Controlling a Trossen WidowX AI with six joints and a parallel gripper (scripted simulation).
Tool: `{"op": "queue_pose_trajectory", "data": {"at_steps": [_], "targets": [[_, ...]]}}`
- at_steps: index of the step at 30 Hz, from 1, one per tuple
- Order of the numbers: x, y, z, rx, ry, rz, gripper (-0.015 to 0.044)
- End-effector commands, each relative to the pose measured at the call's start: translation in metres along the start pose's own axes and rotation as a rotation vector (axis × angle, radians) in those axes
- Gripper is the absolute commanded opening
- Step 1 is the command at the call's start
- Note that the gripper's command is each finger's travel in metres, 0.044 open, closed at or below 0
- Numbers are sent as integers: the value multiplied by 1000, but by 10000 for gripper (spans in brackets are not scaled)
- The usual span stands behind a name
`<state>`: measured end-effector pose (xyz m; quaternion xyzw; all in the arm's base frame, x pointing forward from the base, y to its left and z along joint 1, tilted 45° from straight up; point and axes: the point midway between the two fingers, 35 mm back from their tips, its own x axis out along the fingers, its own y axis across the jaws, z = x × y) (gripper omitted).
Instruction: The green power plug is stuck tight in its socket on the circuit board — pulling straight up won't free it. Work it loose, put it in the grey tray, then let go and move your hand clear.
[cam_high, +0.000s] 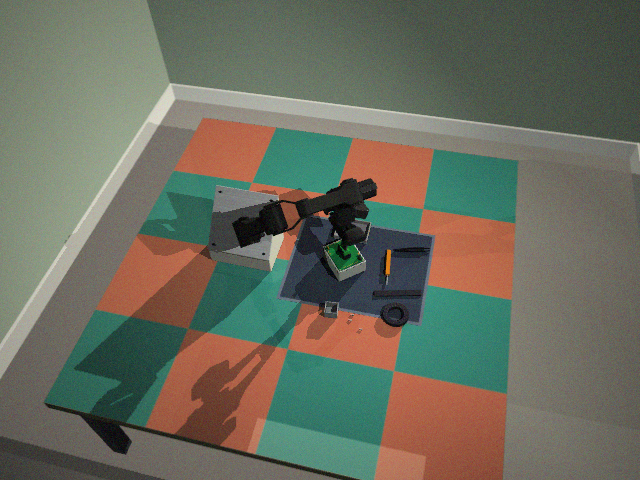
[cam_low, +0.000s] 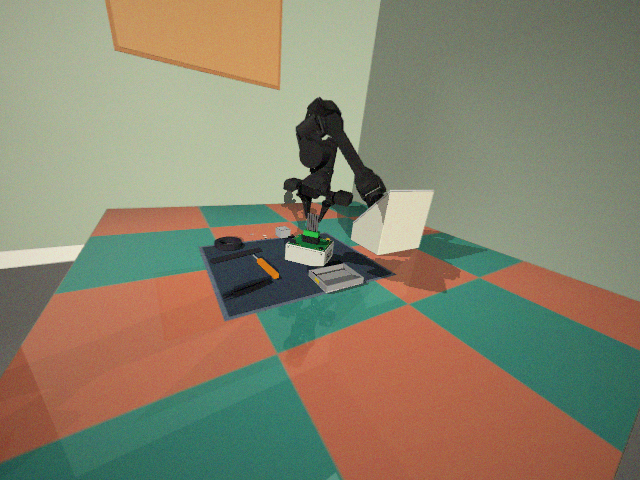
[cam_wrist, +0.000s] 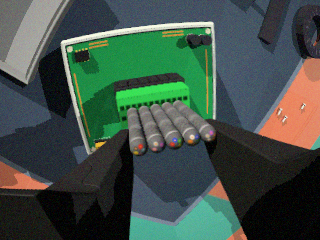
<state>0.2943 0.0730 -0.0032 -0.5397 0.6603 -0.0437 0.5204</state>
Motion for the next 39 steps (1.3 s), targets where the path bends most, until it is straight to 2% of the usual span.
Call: {"op": "queue_pose_trajectory", "data": {"at_steps": [1,14,21,32,39], "targets": [[-13,7,2,-19,-30,-32,0],[-15,-17,2,-22,-26,236,0],[-17,-5,2,-21,-28,98,0],[-27,-6,1,-21,-28,98,0],[-1,-3,2,-21,-28,98,0]]}}
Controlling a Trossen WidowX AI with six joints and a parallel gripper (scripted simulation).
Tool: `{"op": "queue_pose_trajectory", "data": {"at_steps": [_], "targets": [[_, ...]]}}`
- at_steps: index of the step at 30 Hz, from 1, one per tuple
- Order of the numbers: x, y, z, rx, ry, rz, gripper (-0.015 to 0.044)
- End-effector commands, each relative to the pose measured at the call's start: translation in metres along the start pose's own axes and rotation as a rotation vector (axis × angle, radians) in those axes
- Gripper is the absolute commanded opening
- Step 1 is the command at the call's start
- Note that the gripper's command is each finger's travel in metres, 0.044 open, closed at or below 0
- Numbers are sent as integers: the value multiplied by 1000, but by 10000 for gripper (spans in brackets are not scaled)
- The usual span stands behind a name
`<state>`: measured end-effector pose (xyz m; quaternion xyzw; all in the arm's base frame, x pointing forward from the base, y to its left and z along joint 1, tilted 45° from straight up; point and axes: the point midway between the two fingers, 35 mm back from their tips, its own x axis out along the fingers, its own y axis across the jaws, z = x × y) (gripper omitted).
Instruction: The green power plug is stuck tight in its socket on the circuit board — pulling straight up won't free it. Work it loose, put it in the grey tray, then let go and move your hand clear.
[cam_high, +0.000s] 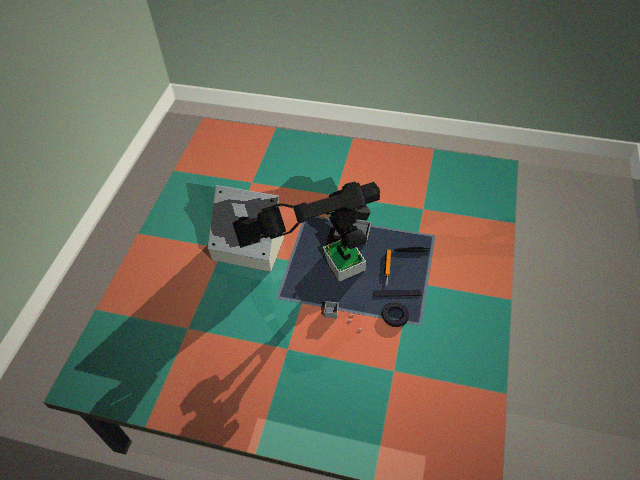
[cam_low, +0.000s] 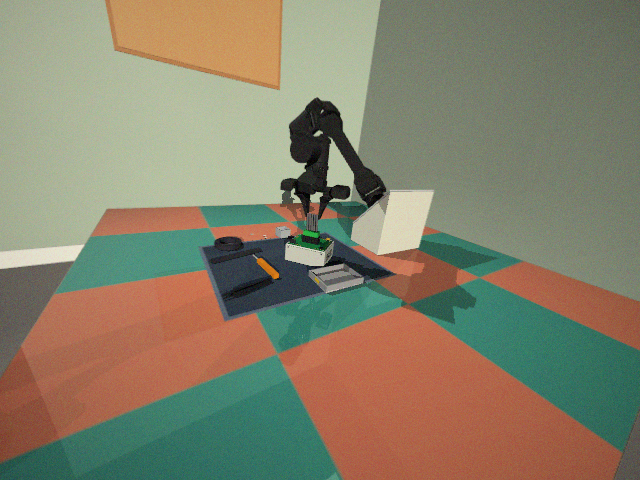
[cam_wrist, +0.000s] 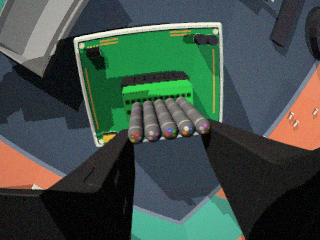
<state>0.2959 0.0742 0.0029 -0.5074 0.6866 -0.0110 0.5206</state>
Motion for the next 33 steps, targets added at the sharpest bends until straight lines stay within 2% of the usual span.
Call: {"op": "queue_pose_trajectory", "data": {"at_steps": [1,11,30,33], "targets": [[5,1,3,-10,-22,-8,0],[5,1,3,-10,-22,-8,249],[22,1,3,-10,-22,-8,249],[22,1,3,-10,-22,-8,171]]}}
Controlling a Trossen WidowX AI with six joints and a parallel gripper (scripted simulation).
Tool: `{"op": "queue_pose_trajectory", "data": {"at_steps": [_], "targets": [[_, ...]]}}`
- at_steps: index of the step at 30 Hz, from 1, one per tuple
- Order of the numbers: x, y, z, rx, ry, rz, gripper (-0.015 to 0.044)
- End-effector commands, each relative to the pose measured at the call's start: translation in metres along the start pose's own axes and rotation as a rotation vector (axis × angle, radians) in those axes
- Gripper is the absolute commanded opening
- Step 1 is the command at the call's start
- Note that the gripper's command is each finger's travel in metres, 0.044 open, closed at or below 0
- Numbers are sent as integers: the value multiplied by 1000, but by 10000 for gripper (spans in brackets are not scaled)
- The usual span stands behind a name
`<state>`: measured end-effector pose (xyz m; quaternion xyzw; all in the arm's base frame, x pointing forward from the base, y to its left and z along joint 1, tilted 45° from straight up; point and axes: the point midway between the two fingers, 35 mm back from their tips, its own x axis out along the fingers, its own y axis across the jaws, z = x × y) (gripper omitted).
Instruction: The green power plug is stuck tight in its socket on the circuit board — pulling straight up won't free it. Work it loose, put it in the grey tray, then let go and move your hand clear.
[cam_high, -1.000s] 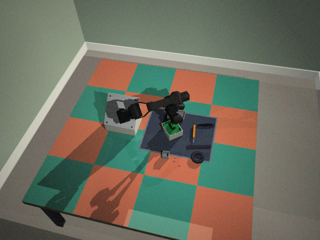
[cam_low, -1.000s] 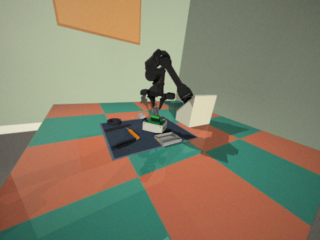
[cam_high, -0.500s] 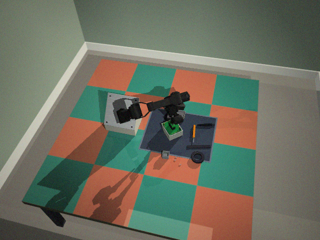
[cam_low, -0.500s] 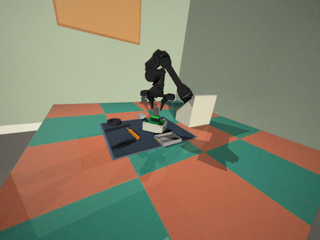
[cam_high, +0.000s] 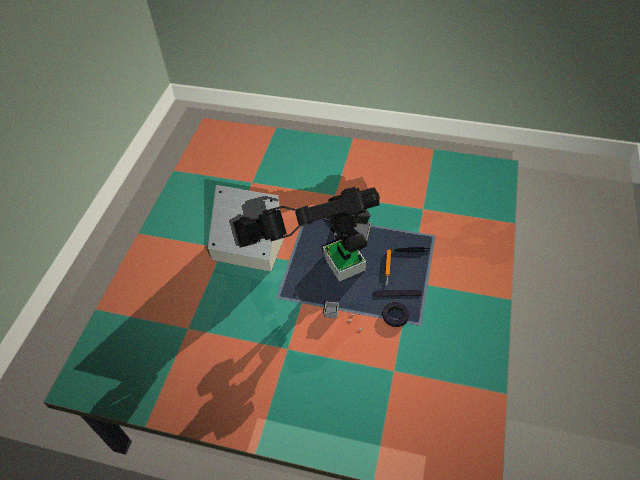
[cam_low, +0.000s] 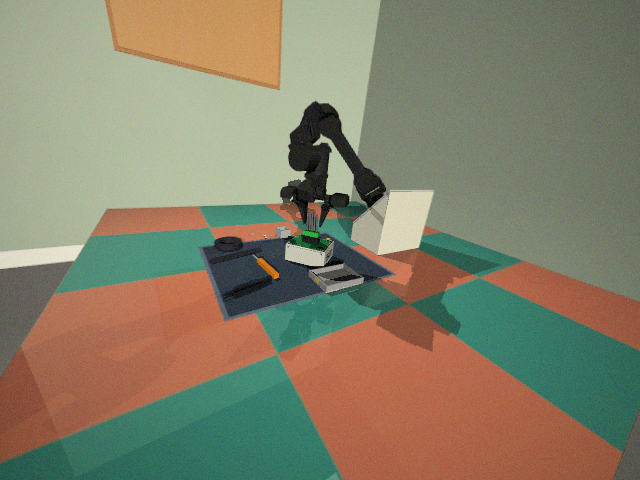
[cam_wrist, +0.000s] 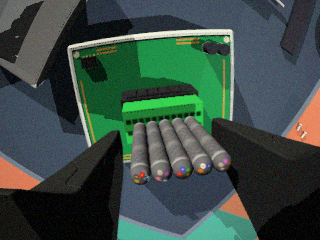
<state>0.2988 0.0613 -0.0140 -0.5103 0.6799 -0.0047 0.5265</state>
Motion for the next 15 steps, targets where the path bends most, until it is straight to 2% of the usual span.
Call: {"op": "queue_pose_trajectory", "data": {"at_steps": [1,7,15], "targets": [[1,0,0,-4,0,-4,144],[1,0,0,-4,0,-4,0],[1,0,0,-4,0,-4,0]]}}
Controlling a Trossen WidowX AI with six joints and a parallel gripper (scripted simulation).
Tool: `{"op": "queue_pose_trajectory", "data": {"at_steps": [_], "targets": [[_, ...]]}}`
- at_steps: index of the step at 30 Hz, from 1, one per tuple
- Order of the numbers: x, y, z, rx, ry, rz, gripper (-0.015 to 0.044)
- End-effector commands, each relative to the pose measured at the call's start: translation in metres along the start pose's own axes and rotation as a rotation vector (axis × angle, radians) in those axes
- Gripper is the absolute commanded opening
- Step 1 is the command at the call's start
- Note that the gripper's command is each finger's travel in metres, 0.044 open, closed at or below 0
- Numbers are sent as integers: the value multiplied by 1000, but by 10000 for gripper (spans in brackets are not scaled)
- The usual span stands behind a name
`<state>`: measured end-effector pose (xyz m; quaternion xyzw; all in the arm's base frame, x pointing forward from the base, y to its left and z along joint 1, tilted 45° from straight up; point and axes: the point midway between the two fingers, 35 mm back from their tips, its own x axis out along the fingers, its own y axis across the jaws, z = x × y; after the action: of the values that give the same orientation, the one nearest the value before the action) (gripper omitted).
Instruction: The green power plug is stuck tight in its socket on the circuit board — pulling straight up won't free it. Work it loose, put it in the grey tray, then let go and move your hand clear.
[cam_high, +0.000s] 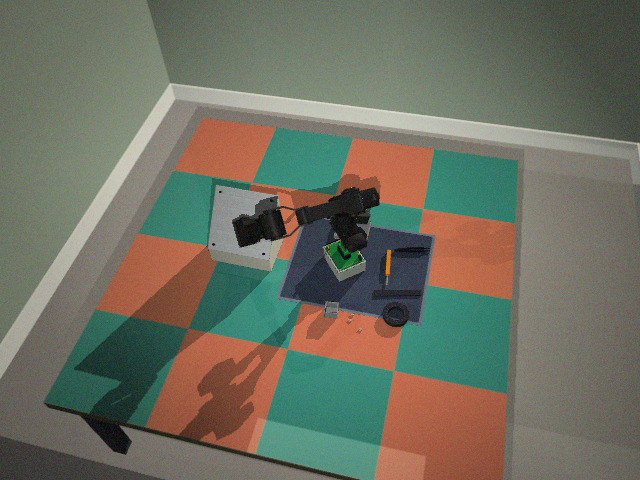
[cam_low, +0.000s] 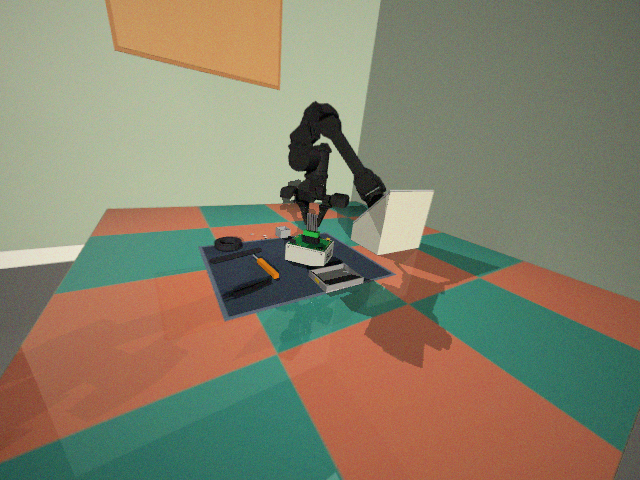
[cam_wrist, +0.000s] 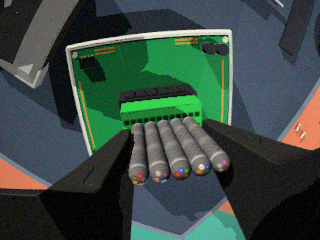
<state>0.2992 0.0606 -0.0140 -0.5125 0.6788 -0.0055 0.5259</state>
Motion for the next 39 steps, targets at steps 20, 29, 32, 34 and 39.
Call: {"op": "queue_pose_trajectory", "data": {"at_steps": [20,29,32,34,39], "targets": [[-17,-3,0,-2,-1,38,0],[-19,-10,0,-2,0,114,0],[-19,-4,0,-2,-1,45,0],[-19,2,0,-3,-1,-14,0],[-20,11,0,-3,-2,-126,0]]}}
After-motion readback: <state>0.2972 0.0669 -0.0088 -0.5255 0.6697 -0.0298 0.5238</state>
